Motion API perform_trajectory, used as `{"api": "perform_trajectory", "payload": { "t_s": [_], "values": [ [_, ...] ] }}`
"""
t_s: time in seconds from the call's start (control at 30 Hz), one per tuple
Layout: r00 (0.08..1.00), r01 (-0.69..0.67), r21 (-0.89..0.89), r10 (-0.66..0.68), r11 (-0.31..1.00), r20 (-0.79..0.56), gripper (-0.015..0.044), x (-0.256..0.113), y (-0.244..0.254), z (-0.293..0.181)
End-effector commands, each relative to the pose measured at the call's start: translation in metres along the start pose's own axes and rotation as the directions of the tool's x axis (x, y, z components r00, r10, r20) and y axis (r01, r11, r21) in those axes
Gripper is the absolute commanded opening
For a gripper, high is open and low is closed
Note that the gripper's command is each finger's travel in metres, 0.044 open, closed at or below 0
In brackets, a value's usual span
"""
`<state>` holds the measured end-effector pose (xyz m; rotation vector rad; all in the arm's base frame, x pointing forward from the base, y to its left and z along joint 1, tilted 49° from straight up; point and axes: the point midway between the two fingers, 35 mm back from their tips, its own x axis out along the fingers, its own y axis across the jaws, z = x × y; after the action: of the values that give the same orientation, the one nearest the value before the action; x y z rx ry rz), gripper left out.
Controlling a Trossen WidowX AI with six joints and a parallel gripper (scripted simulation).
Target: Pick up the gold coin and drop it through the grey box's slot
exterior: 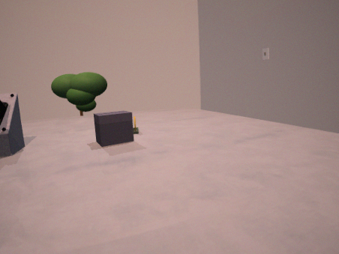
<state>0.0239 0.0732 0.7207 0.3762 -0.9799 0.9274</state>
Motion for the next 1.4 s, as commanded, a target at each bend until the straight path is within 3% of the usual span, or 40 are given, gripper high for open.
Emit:
{"api": "perform_trajectory", "payload": {
  "t_s": [0.0,0.3,0.5,0.9,1.13,1.27,1.37],
  "values": [
    [0.996,0.063,-0.009,-0.064,0.998,-0.069,0.0161,0.007,-0.031,-0.032],
    [0.932,0.242,-0.050,-0.247,0.969,-0.266,0.0161,0.012,-0.110,-0.130],
    [0.809,0.370,-0.114,-0.380,0.922,-0.448,0.0161,0.000,-0.165,-0.220],
    [0.438,0.456,-0.271,-0.479,0.847,-0.761,0.0161,-0.064,-0.216,-0.402],
    [0.175,0.360,-0.366,-0.447,0.858,-0.877,0.0161,-0.127,-0.222,-0.492],
    [0.072,0.313,-0.389,-0.430,0.866,-0.900,0.0161,-0.153,-0.221,-0.520],
    [-0.085,0.243,-0.425,-0.418,0.872,-0.905,0.0161,-0.191,-0.218,-0.554]
  ]
}}
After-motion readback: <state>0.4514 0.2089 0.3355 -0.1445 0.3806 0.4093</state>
